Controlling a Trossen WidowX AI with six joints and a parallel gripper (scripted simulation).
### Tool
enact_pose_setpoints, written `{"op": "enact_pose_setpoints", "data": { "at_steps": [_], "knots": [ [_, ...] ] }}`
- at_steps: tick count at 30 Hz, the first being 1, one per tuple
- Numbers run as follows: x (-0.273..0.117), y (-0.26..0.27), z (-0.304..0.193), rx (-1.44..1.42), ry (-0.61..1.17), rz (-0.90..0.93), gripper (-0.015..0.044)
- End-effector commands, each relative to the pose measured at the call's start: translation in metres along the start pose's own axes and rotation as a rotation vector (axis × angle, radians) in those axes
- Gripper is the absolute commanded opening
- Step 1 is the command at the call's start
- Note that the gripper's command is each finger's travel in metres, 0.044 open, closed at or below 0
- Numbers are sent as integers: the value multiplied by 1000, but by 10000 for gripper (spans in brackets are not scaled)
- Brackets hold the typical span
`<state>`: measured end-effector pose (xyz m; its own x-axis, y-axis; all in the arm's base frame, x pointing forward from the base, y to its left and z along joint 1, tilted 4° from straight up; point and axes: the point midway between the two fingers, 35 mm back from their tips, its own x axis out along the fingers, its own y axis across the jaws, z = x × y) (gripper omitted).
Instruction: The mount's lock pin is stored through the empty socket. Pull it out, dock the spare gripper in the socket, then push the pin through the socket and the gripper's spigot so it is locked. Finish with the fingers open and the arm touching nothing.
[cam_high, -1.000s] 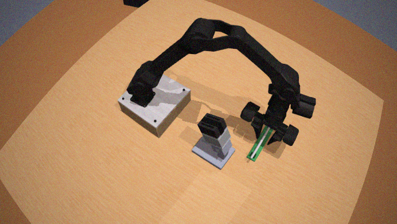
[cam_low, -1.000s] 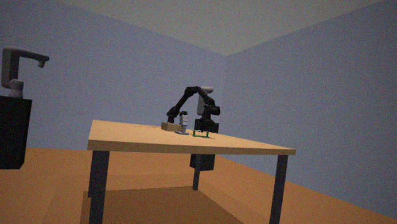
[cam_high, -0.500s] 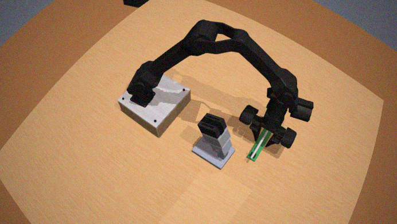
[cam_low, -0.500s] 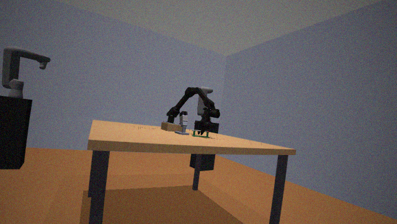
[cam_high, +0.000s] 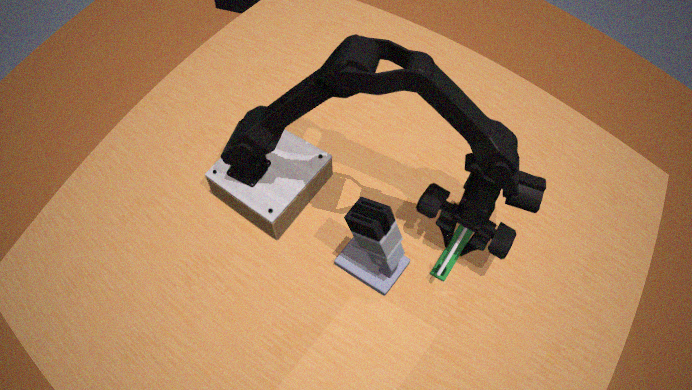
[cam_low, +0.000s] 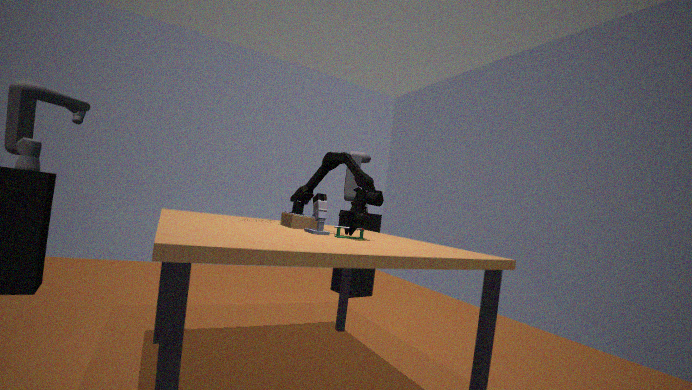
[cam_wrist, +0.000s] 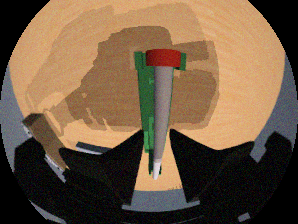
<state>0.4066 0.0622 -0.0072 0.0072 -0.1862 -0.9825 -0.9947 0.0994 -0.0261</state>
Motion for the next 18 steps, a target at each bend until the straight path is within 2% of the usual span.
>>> {"op": "enact_pose_setpoints", "data": {
  "at_steps": [1, 3, 6, 18],
  "knots": [
    [2, 1, 1, 4, -3, 4, 75],
    [2, 1, 1, 4, -3, 4, 23],
    [2, 1, 1, 4, -3, 4, 3],
    [-7, -1, -1, 4, -3, 4, 0]
  ]
}}
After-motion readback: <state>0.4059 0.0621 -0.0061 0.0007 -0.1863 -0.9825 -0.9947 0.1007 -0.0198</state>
